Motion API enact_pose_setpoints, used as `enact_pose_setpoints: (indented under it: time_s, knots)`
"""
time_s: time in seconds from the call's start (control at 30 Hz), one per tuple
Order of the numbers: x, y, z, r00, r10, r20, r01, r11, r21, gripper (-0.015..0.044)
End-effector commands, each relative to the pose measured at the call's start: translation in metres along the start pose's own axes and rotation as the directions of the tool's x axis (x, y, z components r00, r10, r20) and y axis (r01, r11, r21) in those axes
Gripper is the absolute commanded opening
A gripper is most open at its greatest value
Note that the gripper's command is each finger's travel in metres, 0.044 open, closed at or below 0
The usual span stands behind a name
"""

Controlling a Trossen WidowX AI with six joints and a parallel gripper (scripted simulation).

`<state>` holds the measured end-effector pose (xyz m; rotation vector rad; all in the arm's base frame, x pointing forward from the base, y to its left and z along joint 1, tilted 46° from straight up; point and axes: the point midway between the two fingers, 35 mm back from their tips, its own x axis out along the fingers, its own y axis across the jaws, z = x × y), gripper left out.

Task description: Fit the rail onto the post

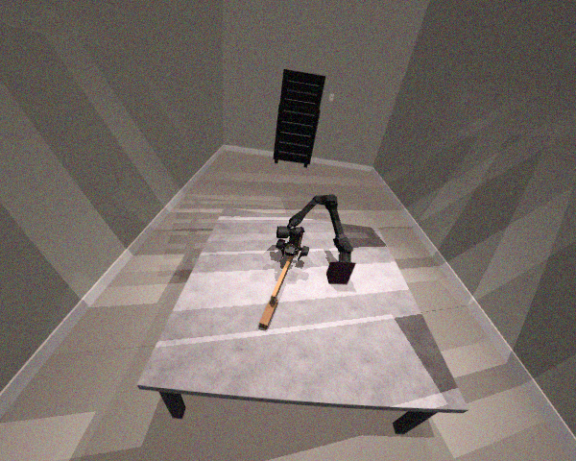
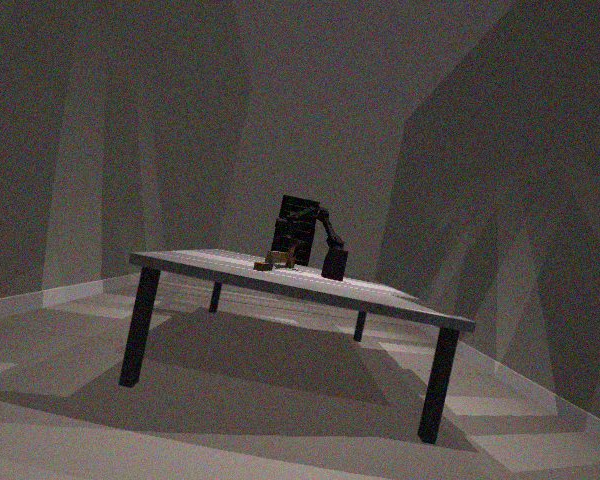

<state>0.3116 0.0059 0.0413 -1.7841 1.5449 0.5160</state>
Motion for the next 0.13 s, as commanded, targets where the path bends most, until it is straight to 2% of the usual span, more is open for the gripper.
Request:
enact_pose_setpoints:
  time_s: [0.0, 0.1]
  knots:
    - [-0.0010, -0.0015, 0.0010, 1.000, 0.000, 0.002, 0.000, 1.000, 0.006, 0.0440]
    - [-0.0010, -0.0015, 0.0010, 1.000, 0.000, 0.002, 0.000, 1.000, 0.006, 0.0440]
